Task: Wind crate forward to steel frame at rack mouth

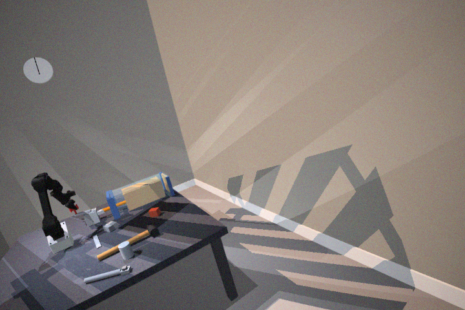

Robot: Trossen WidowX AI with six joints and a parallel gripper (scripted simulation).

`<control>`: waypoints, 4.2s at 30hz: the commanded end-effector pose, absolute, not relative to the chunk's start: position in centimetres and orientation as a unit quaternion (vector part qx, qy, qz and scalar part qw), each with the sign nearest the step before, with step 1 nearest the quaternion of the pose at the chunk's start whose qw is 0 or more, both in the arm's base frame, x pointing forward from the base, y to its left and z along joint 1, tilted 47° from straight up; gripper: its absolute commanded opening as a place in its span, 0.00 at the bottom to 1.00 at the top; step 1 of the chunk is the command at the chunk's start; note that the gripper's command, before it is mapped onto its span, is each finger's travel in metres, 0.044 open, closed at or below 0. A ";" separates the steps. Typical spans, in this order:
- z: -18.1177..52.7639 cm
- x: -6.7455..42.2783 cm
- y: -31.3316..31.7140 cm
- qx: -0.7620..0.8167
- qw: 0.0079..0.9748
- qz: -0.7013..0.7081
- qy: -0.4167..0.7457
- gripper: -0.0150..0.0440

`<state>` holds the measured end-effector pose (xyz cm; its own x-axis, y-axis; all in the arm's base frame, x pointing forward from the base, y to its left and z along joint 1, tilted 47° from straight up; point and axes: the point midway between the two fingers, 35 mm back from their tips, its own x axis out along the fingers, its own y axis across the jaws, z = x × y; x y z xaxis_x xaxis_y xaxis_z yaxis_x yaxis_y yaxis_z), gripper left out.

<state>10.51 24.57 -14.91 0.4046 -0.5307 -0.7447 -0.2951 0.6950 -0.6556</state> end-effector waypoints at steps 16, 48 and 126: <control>-12.6 9.7 21.7 -0.393 0.738 -0.085 0.542 0.25; -8.3 11.8 17.3 -0.395 0.737 -0.086 0.541 0.25; -5.9 23.4 14.8 -0.396 0.739 -0.090 0.538 0.25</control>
<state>22.51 14.66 -5.53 0.4017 -0.5585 -0.7258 -0.3071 0.6645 -0.6812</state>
